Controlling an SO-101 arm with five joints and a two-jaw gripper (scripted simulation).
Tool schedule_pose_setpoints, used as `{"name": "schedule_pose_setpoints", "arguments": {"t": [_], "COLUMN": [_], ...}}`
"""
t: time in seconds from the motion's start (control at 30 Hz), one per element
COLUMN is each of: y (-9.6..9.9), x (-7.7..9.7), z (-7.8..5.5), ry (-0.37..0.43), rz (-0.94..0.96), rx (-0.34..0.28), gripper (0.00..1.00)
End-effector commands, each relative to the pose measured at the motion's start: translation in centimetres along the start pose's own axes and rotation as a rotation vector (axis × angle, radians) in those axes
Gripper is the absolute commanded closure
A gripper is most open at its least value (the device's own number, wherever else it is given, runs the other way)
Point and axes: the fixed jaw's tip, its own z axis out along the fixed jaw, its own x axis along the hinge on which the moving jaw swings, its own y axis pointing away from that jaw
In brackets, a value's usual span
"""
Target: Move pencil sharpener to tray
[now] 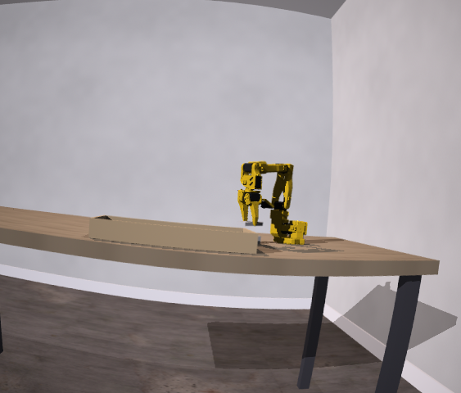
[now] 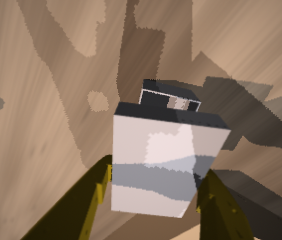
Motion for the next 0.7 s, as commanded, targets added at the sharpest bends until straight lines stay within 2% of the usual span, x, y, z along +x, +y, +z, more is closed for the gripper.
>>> {"name": "schedule_pose_setpoints", "arguments": {"t": [0.0, 0.4, 0.67], "y": [0.05, -0.02, -0.03], "x": [0.57, 0.92, 0.94], "z": [-0.97, -1.77, -1.81], "ry": [0.057, 0.057, 0.057], "rz": [0.002, 0.002, 0.002], "rx": [0.012, 0.012, 0.012], "gripper": [0.77, 0.77, 0.77]}}
